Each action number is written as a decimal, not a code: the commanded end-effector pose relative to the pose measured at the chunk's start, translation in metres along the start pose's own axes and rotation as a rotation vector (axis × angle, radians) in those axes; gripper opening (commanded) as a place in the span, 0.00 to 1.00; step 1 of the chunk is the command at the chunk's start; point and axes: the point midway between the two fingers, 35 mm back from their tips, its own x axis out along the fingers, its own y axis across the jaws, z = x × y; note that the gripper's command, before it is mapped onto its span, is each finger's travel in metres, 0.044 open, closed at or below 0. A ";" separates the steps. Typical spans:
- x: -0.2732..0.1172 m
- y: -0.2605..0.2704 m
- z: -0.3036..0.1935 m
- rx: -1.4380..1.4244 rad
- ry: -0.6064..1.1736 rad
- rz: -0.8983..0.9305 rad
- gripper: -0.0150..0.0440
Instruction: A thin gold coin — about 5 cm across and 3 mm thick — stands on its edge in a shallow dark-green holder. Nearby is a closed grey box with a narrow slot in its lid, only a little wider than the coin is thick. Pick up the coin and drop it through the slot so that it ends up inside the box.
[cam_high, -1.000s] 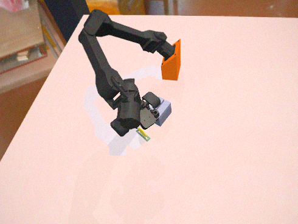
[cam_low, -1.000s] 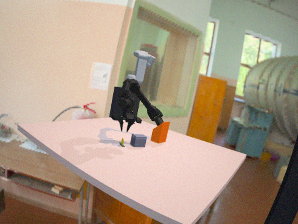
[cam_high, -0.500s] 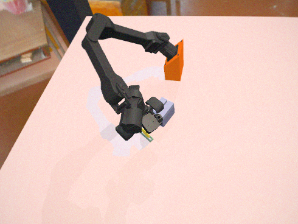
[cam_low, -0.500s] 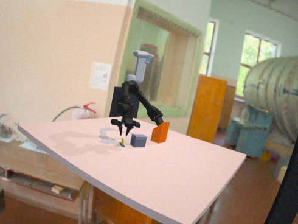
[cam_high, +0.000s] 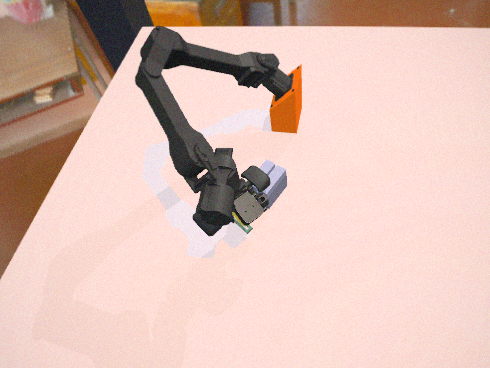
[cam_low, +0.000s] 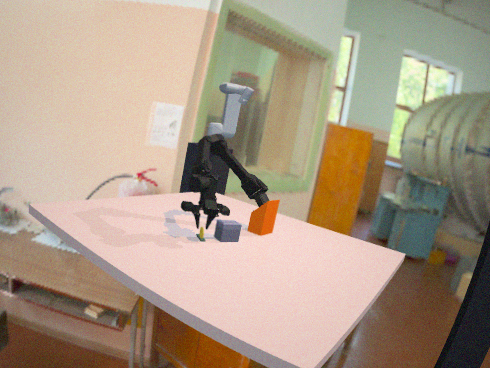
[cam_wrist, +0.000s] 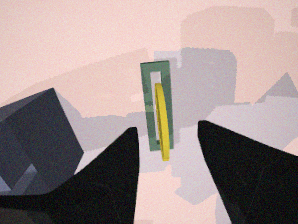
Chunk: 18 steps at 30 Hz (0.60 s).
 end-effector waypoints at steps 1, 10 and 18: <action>0.009 0.002 -0.001 -0.010 0.009 0.001 0.53; 0.024 0.002 -0.002 -0.009 0.010 0.001 0.53; 0.030 0.002 -0.002 -0.010 0.011 0.000 0.44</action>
